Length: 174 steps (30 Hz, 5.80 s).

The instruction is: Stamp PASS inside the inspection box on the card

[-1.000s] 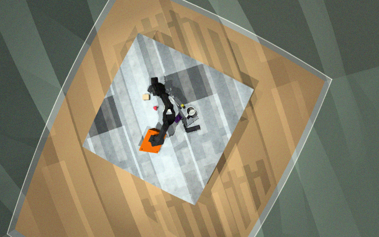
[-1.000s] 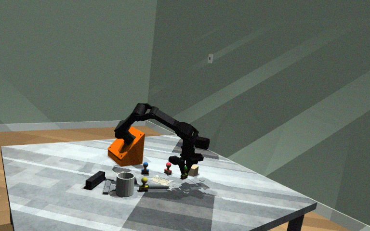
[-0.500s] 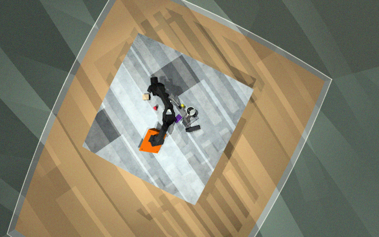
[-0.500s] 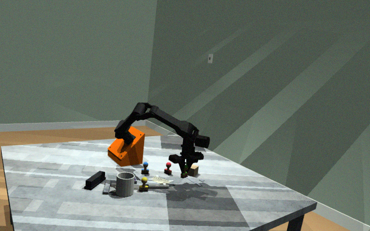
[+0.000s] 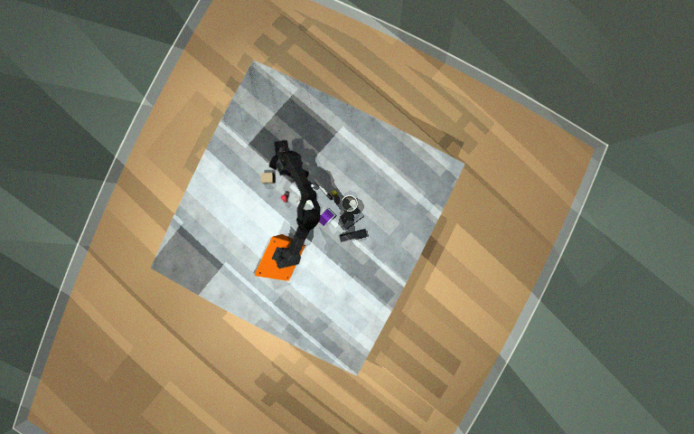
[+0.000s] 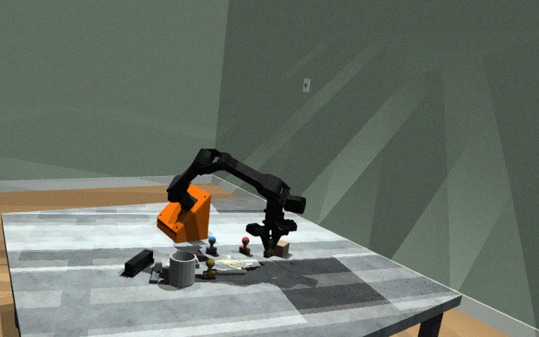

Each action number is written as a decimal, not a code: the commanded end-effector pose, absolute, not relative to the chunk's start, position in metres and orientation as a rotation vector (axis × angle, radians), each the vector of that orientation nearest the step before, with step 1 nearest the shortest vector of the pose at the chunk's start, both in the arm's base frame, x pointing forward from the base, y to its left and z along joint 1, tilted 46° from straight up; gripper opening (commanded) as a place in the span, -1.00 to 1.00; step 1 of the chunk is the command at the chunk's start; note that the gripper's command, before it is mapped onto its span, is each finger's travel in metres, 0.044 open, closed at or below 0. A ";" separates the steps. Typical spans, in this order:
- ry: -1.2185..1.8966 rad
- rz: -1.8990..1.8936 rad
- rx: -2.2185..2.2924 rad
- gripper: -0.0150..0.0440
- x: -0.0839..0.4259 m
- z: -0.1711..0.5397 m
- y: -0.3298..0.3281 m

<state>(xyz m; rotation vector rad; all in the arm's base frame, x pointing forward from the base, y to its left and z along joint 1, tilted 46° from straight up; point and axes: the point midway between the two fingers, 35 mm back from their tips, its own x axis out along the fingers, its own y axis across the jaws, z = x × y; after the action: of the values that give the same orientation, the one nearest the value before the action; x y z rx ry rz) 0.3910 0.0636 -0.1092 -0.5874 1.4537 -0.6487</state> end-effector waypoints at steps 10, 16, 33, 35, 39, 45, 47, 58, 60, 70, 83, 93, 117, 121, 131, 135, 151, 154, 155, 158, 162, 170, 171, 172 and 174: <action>1.450 -0.645 -0.577 -0.49 0.392 -0.103 0.071; 1.450 -0.645 -0.577 -0.49 0.391 -0.101 0.073; 1.451 -0.645 -0.577 -0.49 0.391 -0.095 0.079; 1.451 -0.645 -0.577 -0.49 0.390 -0.095 0.080; 1.451 -0.645 -0.577 -0.49 0.390 -0.093 0.081; 1.451 -0.645 -0.577 -0.49 0.390 -0.091 0.083; 1.451 -0.645 -0.577 -0.49 0.390 -0.090 0.084; 1.453 -0.641 -0.575 -0.49 0.388 -0.070 0.072; 1.453 -0.640 -0.574 -0.49 0.387 -0.061 0.066; 1.455 -0.634 -0.572 -0.49 0.377 -0.023 0.036; 1.456 -0.632 -0.573 -0.49 0.352 0.021 -0.004; 1.456 -0.635 -0.576 -0.49 0.326 0.048 -0.033; 1.457 -0.651 -0.589 -0.49 0.252 0.083 -0.085; 1.457 -0.651 -0.588 -0.49 0.252 0.082 -0.086; 1.458 -0.650 -0.587 -0.49 0.253 0.078 -0.090; 1.458 -0.650 -0.587 -0.49 0.253 0.076 -0.092; 1.458 -0.649 -0.586 -0.49 0.254 0.068 -0.099; 1.458 -0.649 -0.586 -0.49 0.254 0.067 -0.101; 1.458 -0.648 -0.586 -0.49 0.254 0.066 -0.101; 1.458 -0.648 -0.586 -0.49 0.254 0.065 -0.103; 1.458 -0.648 -0.586 -0.49 0.254 0.063 -0.105; 1.458 -0.648 -0.586 -0.49 0.254 0.060 -0.109; 1.458 -0.648 -0.586 -0.49 0.253 0.059 -0.109; 1.458 -0.648 -0.586 -0.49 0.253 0.059 -0.110; 1.458 -0.648 -0.586 -0.49 0.253 0.058 -0.111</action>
<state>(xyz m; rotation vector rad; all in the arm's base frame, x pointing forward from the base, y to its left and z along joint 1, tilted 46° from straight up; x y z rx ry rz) 0.2548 -0.1080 0.0601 -0.5773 1.4523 -0.6466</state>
